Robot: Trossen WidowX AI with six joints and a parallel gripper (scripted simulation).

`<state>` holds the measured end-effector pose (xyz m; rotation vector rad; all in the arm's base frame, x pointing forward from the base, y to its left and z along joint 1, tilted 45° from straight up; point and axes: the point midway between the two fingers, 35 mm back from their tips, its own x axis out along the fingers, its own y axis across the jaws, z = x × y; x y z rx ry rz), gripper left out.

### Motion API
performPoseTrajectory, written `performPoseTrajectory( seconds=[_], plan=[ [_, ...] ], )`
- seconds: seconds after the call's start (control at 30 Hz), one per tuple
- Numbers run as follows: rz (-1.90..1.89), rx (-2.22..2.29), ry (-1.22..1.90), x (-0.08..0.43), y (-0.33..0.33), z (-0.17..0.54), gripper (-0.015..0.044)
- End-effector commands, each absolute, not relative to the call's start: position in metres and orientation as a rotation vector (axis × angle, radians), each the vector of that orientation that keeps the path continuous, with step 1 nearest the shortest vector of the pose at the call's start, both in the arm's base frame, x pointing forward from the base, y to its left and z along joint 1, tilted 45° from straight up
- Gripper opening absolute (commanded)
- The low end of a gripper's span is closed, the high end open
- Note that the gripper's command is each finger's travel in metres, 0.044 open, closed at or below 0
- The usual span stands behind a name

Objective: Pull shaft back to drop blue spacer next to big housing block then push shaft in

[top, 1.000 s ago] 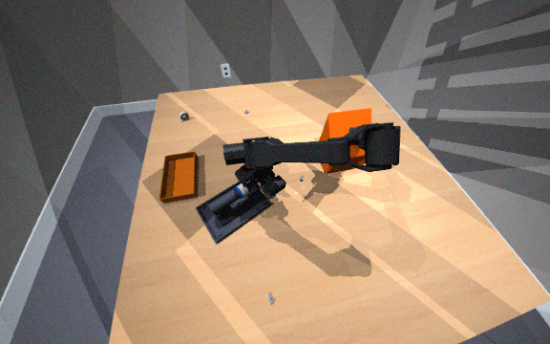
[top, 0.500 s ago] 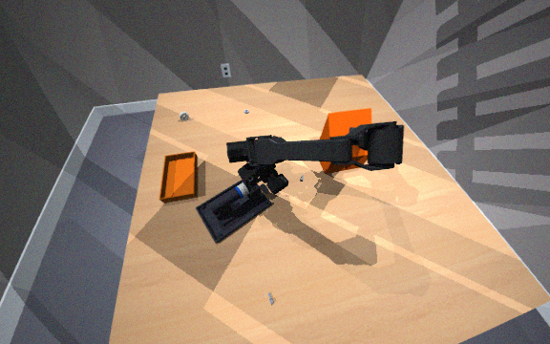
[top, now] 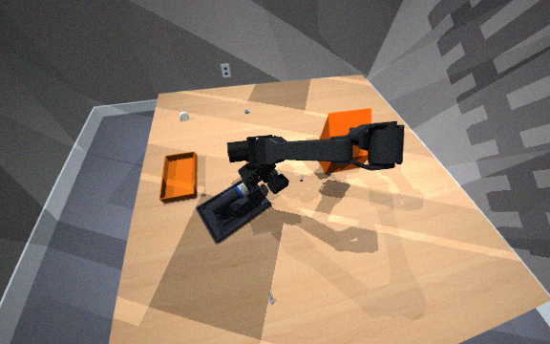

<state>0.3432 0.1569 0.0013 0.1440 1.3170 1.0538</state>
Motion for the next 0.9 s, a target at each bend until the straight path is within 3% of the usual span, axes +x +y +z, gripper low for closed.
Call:
performPoseTrajectory(
  seconds=[0.0,0.87],
  plan=[
    [1.056,0.141,1.315,0.3424,0.1566,0.0010,0.0000],
    [1.056,0.141,1.315,0.3398,0.1551,0.0000,0.0000]
  ],
)
